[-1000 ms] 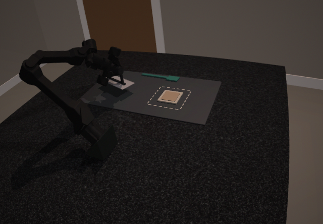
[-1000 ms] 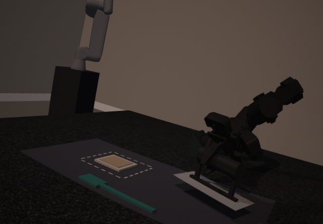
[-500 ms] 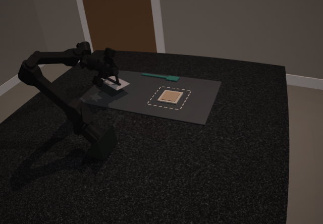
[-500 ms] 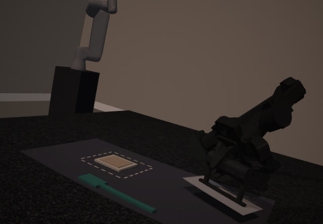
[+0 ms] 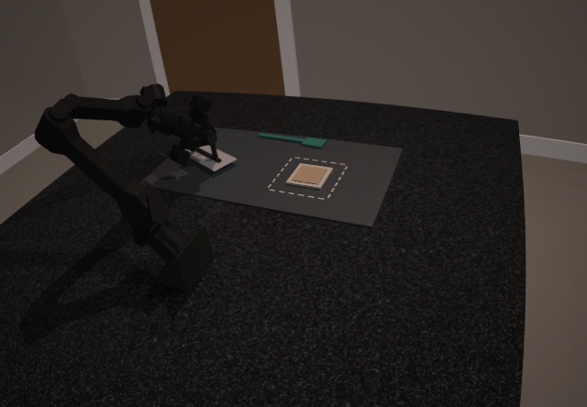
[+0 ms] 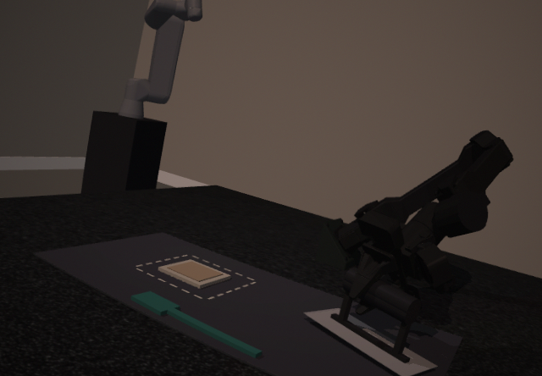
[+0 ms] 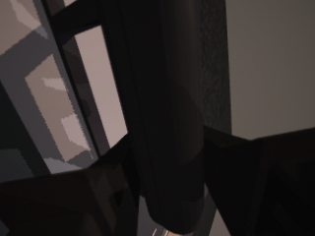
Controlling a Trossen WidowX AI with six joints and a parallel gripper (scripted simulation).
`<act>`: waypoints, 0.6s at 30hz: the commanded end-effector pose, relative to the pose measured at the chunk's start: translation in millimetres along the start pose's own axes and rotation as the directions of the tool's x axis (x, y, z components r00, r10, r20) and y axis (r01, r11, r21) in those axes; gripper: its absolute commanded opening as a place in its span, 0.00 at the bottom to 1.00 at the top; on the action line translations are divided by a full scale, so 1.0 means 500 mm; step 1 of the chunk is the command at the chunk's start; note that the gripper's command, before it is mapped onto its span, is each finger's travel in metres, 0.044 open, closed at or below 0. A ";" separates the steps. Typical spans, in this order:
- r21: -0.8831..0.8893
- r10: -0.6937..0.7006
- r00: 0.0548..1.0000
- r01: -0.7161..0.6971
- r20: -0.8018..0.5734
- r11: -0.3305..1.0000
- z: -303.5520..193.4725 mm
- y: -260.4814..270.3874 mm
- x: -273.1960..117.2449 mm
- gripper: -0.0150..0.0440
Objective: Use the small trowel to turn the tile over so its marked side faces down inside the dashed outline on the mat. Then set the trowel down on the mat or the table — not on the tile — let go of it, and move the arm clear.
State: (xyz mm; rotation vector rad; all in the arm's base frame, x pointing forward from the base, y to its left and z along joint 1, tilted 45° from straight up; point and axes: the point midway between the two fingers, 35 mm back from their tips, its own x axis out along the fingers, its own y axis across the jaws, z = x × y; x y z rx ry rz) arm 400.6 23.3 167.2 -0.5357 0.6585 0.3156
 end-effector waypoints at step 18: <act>0.010 -0.013 1.000 0.013 -0.001 1.000 -0.001 0.013 0.014 0.76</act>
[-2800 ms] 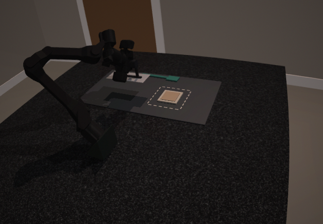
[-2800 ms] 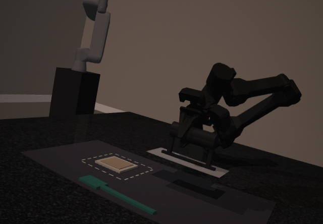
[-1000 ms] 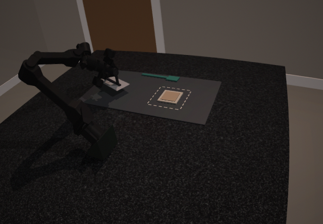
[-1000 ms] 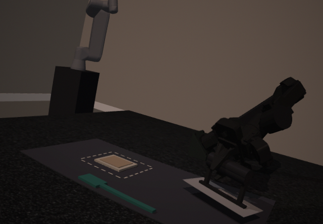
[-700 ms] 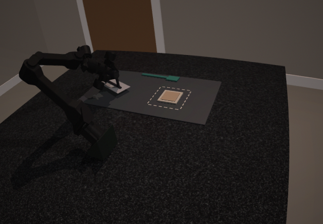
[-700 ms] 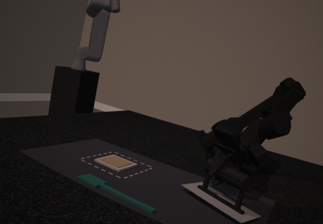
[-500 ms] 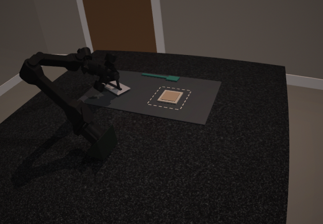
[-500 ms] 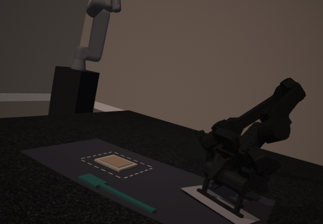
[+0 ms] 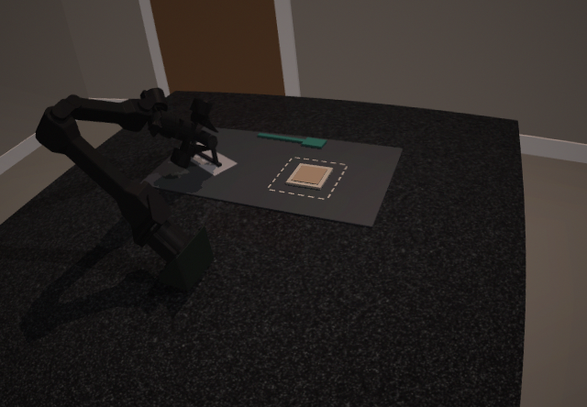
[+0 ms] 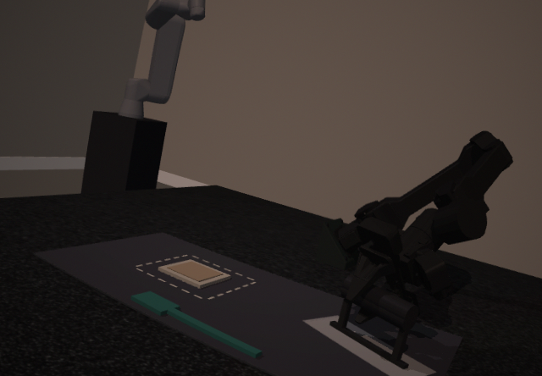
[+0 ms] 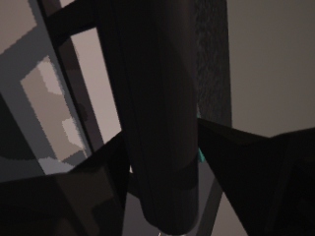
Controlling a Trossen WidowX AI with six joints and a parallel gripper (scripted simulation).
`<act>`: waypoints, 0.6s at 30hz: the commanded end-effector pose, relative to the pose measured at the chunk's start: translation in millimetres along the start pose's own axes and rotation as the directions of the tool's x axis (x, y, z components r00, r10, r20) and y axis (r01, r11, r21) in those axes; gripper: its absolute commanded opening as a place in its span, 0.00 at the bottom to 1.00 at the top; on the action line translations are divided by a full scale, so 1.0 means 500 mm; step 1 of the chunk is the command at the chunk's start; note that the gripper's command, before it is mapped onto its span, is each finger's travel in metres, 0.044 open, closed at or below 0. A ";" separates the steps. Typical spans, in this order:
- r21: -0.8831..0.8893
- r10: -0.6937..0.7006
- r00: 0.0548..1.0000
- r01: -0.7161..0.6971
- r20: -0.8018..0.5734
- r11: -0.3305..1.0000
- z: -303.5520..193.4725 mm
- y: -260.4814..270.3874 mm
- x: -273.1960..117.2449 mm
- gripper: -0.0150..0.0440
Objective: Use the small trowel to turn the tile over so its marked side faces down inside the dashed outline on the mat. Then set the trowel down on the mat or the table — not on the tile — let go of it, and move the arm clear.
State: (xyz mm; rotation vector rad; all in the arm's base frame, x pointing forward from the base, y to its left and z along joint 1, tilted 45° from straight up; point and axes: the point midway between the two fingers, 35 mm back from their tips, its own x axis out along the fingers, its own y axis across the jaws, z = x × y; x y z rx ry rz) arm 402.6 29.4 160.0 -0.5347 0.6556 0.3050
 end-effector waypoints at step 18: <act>0.002 -0.001 1.000 0.001 -0.002 1.000 0.002 -0.002 -0.084 0.76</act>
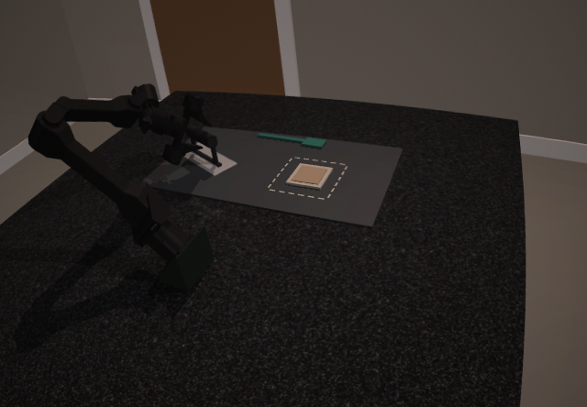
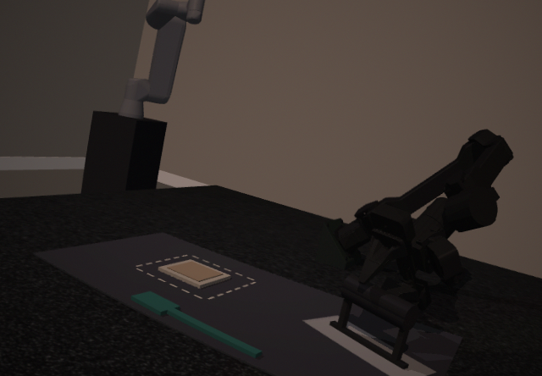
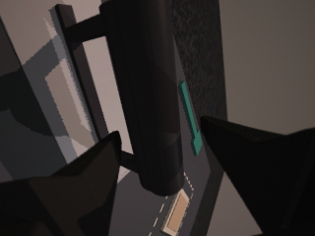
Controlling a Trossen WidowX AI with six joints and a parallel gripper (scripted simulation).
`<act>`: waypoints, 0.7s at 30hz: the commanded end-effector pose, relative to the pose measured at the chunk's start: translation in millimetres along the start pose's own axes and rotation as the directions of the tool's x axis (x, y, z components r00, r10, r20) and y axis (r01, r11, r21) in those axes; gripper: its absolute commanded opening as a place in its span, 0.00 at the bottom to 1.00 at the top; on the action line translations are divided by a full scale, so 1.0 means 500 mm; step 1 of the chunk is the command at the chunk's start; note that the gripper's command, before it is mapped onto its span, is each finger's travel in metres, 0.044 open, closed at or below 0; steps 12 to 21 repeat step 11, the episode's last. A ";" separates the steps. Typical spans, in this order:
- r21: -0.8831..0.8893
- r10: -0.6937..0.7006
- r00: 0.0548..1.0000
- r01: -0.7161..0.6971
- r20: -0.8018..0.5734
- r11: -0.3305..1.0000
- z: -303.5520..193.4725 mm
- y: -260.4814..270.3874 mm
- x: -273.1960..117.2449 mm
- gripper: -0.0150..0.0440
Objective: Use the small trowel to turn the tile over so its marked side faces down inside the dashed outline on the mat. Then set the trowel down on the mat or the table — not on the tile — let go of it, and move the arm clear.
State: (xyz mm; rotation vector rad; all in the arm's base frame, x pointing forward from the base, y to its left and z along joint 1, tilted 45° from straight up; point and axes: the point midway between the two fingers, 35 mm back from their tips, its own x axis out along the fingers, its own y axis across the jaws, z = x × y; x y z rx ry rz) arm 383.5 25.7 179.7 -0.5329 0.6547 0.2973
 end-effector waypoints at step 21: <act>-0.003 0.006 1.000 -0.006 -0.008 1.000 -0.044 -0.054 -0.136 0.76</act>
